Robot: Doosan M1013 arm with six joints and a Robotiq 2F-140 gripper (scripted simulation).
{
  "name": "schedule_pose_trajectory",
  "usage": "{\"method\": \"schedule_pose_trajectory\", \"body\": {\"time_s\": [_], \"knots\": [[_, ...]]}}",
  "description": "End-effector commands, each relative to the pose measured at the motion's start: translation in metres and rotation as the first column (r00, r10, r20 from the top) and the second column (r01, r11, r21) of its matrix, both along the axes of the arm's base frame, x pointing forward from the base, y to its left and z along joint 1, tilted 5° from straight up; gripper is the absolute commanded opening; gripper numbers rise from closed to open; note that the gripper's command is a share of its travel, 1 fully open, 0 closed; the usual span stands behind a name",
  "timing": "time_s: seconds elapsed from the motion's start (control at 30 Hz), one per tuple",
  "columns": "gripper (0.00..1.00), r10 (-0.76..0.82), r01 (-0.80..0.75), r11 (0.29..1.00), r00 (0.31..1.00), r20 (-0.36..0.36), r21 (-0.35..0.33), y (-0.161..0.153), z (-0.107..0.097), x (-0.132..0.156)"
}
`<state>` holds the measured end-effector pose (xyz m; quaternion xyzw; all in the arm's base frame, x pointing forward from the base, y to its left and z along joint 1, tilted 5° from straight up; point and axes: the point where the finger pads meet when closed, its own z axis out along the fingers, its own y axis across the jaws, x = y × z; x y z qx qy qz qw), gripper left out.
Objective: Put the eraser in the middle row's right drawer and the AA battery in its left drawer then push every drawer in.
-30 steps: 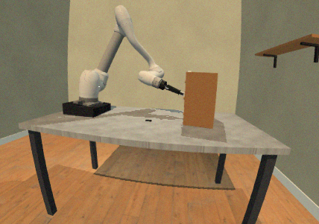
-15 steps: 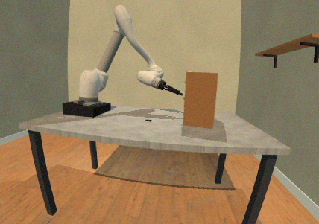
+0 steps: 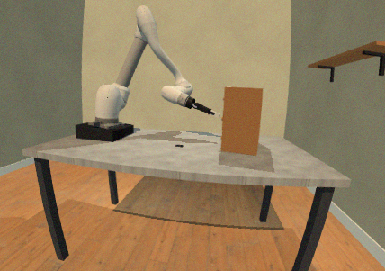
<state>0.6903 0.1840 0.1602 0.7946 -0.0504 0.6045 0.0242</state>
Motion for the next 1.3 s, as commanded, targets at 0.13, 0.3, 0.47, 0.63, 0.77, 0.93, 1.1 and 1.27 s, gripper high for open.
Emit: {"method": "schedule_pose_trajectory", "body": {"time_s": [0.13, 0.3, 0.47, 0.63, 0.77, 0.93, 1.1, 1.27], "knots": [[0.00, -0.001, 0.001, 1.000, 1.000, 0.004, 0.003, 0.002, 0.006, -0.019], [0.00, -0.001, 0.001, 1.000, 1.000, 0.004, 0.003, 0.005, 0.012, -0.039], [0.00, -0.001, 0.001, 1.000, 1.000, 0.004, 0.003, 0.006, 0.017, -0.054], [0.00, -0.001, 0.001, 1.000, 1.000, 0.003, 0.003, 0.006, 0.017, -0.054], [0.00, -0.001, 0.001, 1.000, 1.000, 0.001, 0.003, 0.006, 0.017, -0.055], [0.00, -0.002, 0.002, 1.000, 1.000, -0.013, 0.004, 0.006, 0.018, -0.056], [0.00, 0.000, 0.000, 1.000, 0.999, -0.047, 0.008, 0.006, 0.021, -0.059], [0.00, 0.002, 0.000, 1.000, 0.996, -0.093, 0.013, 0.007, 0.024, -0.063]]}}
